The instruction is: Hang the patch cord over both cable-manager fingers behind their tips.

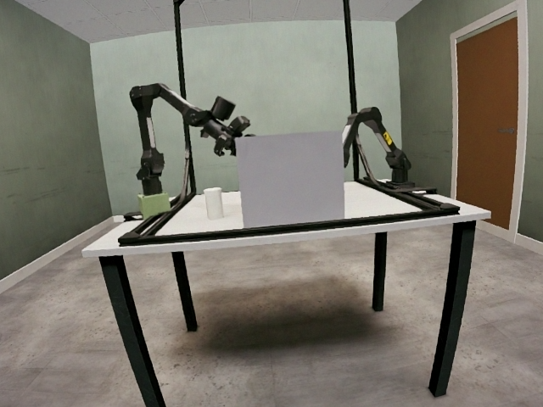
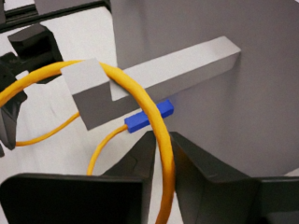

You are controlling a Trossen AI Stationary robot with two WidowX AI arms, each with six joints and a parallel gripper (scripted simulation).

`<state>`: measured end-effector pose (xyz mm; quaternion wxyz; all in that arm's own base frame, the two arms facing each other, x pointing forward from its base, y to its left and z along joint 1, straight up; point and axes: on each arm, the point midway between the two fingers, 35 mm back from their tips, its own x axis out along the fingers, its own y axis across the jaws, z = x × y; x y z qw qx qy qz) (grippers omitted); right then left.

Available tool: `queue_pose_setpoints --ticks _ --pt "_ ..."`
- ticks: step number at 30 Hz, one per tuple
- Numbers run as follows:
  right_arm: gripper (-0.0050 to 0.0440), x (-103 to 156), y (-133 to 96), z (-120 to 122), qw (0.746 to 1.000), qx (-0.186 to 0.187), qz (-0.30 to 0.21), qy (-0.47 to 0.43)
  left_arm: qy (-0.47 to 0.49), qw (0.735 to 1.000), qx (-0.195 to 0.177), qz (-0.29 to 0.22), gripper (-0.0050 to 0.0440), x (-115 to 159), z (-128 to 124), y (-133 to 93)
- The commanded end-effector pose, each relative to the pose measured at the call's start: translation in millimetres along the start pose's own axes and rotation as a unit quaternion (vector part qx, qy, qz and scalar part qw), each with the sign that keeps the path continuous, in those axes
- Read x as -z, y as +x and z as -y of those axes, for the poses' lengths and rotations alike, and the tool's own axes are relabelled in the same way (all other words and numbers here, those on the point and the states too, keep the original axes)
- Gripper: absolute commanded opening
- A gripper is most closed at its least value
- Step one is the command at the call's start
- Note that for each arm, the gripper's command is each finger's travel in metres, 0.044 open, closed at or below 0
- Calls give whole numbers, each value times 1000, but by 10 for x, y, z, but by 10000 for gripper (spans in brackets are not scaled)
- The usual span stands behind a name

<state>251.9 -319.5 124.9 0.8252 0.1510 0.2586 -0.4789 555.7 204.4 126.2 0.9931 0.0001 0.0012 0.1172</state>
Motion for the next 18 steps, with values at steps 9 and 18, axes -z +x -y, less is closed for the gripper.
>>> queue_pose_setpoints --ticks 9,18 --pt "40 -71 -28 0 1000 -1 9 1 4 1000 -2 20 25 -218 -192 -76" --pt "40 -71 -28 0 1000 -1 9 1 4 1000 -2 20 25 -221 -299 -111"
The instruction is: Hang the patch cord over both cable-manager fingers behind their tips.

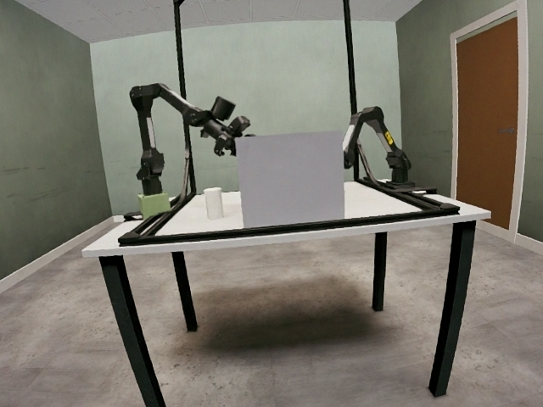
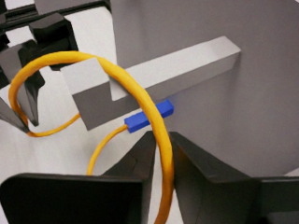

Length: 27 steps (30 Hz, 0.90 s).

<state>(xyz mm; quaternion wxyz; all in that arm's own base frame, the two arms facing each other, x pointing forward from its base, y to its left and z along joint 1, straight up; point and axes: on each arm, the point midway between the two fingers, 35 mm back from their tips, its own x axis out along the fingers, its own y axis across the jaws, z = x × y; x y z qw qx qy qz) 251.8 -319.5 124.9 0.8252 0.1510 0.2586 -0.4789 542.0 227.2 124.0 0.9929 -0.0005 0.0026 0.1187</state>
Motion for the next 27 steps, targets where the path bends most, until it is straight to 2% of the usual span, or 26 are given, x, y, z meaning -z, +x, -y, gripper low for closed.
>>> queue_pose_setpoints --ticks 1,27 --pt "40 -71 -28 0 1000 -1 9 1 5 1000 0 22 25 -242 -45 -31" --pt "40 -71 -28 0 1000 -1 9 1 4 1000 -1 18 25 -198 -57 -18"
